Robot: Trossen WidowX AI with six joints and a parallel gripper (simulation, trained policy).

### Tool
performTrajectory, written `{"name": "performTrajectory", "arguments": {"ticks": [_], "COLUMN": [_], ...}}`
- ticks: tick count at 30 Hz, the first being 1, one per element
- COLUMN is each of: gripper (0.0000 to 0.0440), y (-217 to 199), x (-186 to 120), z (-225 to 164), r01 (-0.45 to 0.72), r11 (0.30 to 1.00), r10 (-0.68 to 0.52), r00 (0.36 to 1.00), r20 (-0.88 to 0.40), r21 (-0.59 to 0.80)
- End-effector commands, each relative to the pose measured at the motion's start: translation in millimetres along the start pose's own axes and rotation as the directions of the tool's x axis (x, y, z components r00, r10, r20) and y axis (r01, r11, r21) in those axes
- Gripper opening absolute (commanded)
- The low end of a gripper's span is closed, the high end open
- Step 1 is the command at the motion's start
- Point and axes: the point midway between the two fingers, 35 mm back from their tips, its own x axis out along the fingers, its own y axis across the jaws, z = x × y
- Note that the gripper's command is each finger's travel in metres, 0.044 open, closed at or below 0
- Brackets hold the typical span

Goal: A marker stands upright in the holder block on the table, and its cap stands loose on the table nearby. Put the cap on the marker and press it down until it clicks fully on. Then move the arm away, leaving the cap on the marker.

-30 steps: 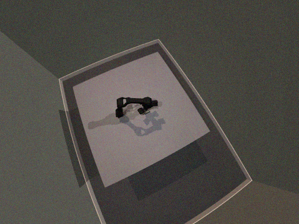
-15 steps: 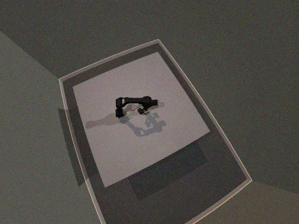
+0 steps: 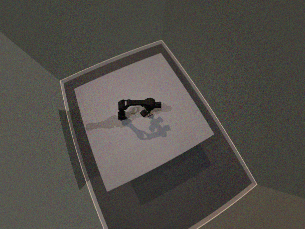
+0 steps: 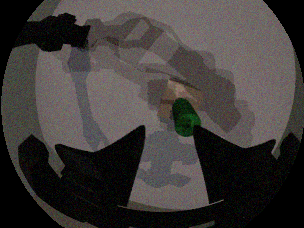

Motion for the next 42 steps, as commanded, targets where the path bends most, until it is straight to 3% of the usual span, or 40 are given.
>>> {"name": "performTrajectory", "arguments": {"ticks": [1, 5, 6, 19, 42], "gripper": [0.0149, 0.0047, 0.0040, 0.0034, 0.0060], "y": [-0.7, -2.4, -2.6, -3.3, 35.4], "x": [4.1, 13.1, 14.3, 25.2, -17.2], "z": [-0.2, 0.5, 0.7, 2.9, 31.0], "r01": [-0.011, -0.015, -0.013, -0.029, 0.046], "r11": [1.000, 0.999, 0.999, 0.999, 0.996], "r10": [0.011, 0.016, 0.014, 0.029, -0.040], "r00": [1.000, 1.000, 1.000, 0.999, 0.996], "r20": [0.011, 0.024, 0.024, 0.017, 0.086], "r21": [-0.017, -0.035, -0.036, -0.034, -0.072]}}
